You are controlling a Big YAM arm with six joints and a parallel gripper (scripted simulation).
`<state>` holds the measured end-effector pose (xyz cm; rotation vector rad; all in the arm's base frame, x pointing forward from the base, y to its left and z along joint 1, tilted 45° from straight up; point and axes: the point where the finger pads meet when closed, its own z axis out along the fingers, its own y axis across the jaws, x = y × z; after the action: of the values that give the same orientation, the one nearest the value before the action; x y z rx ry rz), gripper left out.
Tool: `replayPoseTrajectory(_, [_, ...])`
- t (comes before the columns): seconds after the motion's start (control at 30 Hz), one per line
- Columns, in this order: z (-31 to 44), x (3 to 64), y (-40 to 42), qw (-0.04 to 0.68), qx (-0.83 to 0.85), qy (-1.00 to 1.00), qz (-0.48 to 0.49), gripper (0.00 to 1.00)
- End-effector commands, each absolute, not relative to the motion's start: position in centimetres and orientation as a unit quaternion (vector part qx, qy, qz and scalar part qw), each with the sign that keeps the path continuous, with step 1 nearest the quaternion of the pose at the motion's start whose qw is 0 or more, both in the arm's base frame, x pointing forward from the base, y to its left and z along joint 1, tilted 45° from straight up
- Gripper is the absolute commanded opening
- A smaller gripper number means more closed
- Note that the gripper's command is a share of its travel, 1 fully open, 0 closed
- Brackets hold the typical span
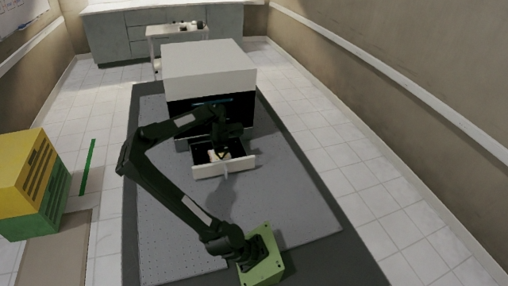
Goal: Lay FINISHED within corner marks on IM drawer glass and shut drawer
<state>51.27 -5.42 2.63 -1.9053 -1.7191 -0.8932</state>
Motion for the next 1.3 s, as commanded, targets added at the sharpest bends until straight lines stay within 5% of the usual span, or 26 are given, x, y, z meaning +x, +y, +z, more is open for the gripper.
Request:
replayPoseTrajectory(0.0, [4.7, 52.8, -7.7, 0.185, -0.682, -0.623, -0.336, 0.92])
replayPoseTrajectory(1.27, [8.2, 51.8, -10.7, 0.182, -0.68, -0.626, -0.335, 0.92])
